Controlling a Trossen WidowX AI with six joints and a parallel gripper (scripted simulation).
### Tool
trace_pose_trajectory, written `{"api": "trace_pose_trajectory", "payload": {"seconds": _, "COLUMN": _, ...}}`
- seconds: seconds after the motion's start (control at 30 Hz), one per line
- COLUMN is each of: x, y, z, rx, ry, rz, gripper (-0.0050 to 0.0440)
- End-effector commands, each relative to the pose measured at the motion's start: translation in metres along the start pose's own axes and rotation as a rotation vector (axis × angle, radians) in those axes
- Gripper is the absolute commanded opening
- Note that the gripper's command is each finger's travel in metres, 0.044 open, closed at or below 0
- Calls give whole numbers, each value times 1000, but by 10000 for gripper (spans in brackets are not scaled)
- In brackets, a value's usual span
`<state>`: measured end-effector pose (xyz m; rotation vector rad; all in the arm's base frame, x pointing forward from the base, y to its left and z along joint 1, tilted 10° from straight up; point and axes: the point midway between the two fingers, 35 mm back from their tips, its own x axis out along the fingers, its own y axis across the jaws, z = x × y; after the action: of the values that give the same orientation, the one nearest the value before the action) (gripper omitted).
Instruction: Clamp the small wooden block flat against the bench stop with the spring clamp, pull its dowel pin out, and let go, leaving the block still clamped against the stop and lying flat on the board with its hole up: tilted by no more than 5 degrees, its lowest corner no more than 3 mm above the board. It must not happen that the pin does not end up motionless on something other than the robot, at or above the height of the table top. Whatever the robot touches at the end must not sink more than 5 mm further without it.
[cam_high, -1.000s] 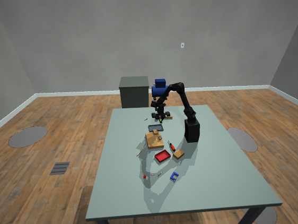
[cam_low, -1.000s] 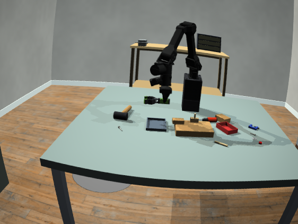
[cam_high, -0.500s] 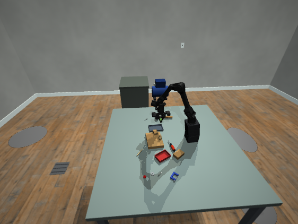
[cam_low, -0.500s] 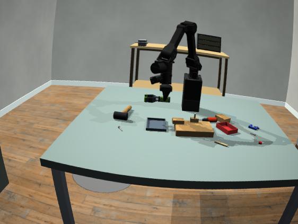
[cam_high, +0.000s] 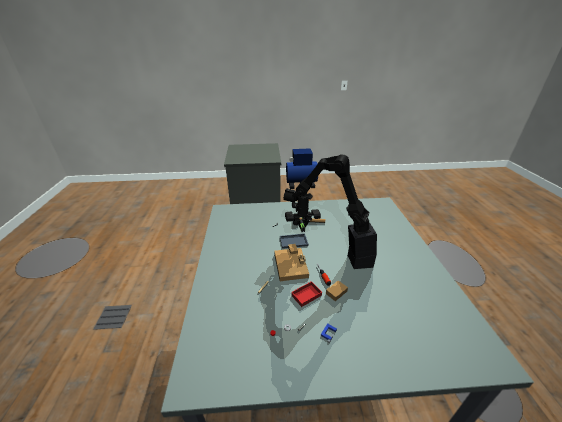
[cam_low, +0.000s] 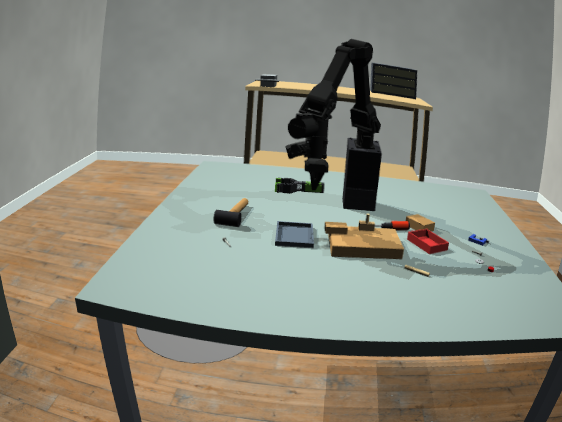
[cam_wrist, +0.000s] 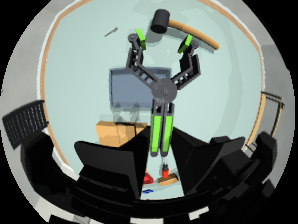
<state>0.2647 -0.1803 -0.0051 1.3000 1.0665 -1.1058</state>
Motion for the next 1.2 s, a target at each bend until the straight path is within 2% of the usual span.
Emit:
{"api": "trace_pose_trajectory", "payload": {"seconds": 0.0, "x": -1, "y": 3, "z": -4, "rx": -1, "ry": -2, "rz": 0, "gripper": 0}}
{"api": "trace_pose_trajectory", "payload": {"seconds": 1.17, "x": 3, "y": 21, "z": -36, "rx": -1, "ry": 0, "rz": -9, "gripper": 0}}
